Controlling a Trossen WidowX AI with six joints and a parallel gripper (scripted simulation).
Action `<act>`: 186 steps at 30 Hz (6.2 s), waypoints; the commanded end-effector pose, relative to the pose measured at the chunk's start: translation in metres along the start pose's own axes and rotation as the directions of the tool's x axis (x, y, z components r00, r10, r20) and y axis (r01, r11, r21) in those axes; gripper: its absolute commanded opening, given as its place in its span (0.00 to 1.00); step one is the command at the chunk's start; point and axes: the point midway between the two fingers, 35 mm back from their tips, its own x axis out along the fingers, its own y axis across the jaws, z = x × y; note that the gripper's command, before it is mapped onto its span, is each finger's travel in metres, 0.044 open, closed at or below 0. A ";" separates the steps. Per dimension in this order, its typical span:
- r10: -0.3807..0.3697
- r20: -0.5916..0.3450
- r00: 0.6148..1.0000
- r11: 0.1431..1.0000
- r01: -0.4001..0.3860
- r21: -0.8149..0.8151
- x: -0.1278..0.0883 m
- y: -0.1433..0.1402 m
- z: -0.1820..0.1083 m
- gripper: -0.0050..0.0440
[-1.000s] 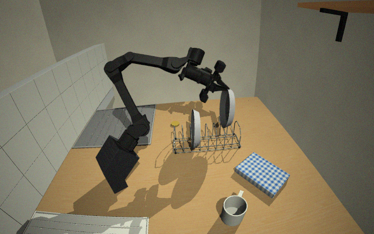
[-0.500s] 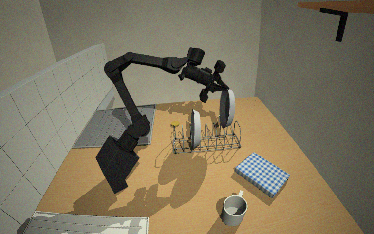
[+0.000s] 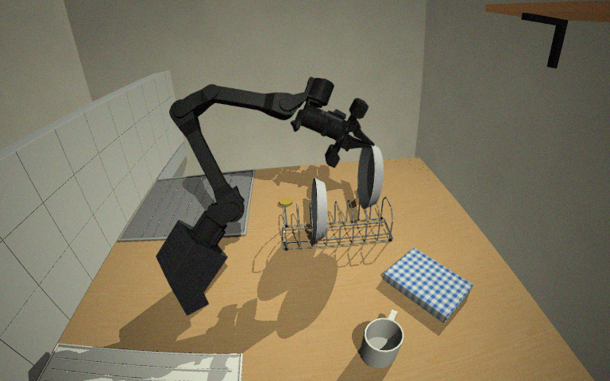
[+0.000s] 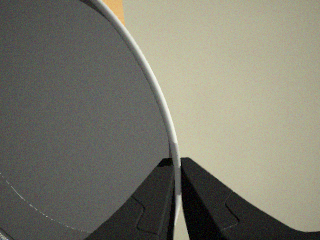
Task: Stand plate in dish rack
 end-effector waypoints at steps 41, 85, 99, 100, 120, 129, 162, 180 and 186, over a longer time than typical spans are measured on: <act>-0.111 0.033 0.993 0.994 0.112 -0.013 0.002 0.004 0.000 0.10; -0.117 0.034 0.993 0.993 0.117 -0.014 0.007 0.019 -0.001 0.10; -0.117 0.034 0.993 0.993 0.117 -0.014 0.010 0.025 -0.001 0.10; -0.117 0.034 0.993 0.993 0.117 -0.014 0.010 0.025 -0.001 0.10; -0.117 0.034 0.993 0.993 0.118 -0.013 0.013 0.031 -0.001 0.10; -0.117 0.034 0.993 0.993 0.118 -0.013 0.015 0.035 -0.001 0.10; -0.117 0.034 0.993 0.993 0.118 -0.013 0.020 0.046 -0.001 0.10; -0.117 0.034 0.993 0.993 0.118 -0.013 0.024 0.052 -0.001 0.10; -0.117 0.034 0.993 0.993 0.118 -0.013 0.025 0.054 -0.001 0.10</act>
